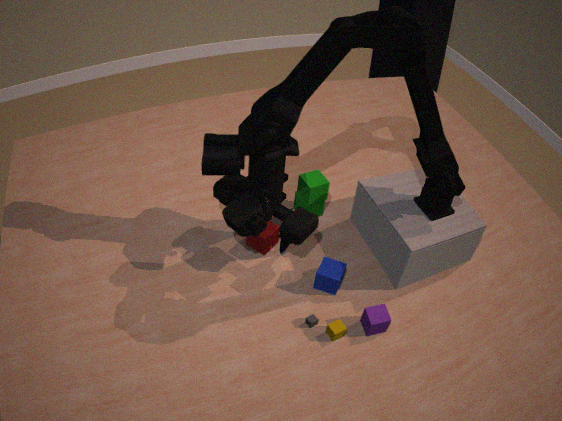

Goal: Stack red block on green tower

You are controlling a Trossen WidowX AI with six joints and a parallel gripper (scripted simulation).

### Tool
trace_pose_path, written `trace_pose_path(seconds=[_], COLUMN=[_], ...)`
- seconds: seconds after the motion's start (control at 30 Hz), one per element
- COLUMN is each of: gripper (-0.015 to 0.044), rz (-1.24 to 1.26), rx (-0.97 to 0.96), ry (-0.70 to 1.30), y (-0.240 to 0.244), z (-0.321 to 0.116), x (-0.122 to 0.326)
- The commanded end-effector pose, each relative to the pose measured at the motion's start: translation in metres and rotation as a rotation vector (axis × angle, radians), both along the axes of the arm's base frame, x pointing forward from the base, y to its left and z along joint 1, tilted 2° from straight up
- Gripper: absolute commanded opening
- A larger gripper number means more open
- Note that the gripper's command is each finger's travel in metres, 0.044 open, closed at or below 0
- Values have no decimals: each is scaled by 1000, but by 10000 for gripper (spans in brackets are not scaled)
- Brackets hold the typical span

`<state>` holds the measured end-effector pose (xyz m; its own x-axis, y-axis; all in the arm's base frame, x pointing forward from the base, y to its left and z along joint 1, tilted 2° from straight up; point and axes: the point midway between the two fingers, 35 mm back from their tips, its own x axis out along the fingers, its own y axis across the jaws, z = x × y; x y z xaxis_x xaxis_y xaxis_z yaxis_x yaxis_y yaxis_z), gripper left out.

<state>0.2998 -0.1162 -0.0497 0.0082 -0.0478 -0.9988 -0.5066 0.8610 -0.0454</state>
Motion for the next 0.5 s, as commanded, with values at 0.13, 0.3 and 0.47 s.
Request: trace_pose_path(seconds=[0.13,0.3,0.47], gripper=[440,387,256], rz=[3,3,3], rx=[4,4,4], ry=[3,3,3], y=[0,1,1], z=[-2,-1,-1], x=[-1,-1,-1])
